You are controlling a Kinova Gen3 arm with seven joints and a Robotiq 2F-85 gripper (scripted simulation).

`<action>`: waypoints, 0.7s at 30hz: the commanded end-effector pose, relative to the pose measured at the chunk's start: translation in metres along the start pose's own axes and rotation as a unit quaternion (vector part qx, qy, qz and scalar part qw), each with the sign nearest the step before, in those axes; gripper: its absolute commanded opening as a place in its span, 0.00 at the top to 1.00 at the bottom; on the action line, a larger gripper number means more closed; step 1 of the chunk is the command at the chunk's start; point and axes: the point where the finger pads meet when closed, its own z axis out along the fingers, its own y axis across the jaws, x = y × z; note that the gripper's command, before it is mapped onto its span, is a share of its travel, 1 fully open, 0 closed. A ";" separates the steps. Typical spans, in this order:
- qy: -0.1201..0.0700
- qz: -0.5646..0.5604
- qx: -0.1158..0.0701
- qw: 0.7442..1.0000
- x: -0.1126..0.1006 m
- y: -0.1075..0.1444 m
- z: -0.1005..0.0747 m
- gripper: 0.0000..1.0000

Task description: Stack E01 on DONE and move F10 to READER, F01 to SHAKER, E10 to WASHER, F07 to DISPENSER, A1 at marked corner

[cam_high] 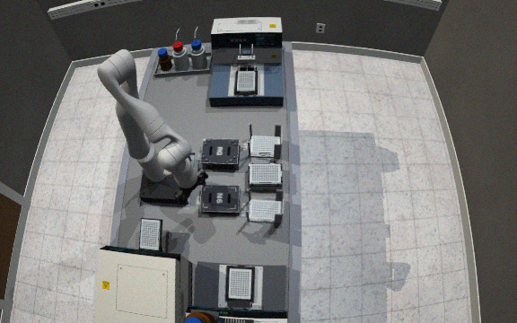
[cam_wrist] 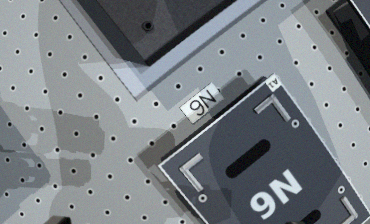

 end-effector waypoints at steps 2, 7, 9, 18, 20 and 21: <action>0.003 0.043 0.002 0.999 -0.004 -0.017 0.000 0.00; 0.003 0.043 0.002 0.999 -0.007 -0.030 0.000 0.00; 0.003 0.043 0.002 0.999 -0.008 -0.033 0.000 0.00; 0.002 0.111 0.002 0.994 -0.012 -0.058 0.000 0.00; 0.002 0.148 0.002 0.989 -0.013 -0.065 0.000 0.00; 0.002 0.148 0.002 0.989 -0.013 -0.068 0.000 0.00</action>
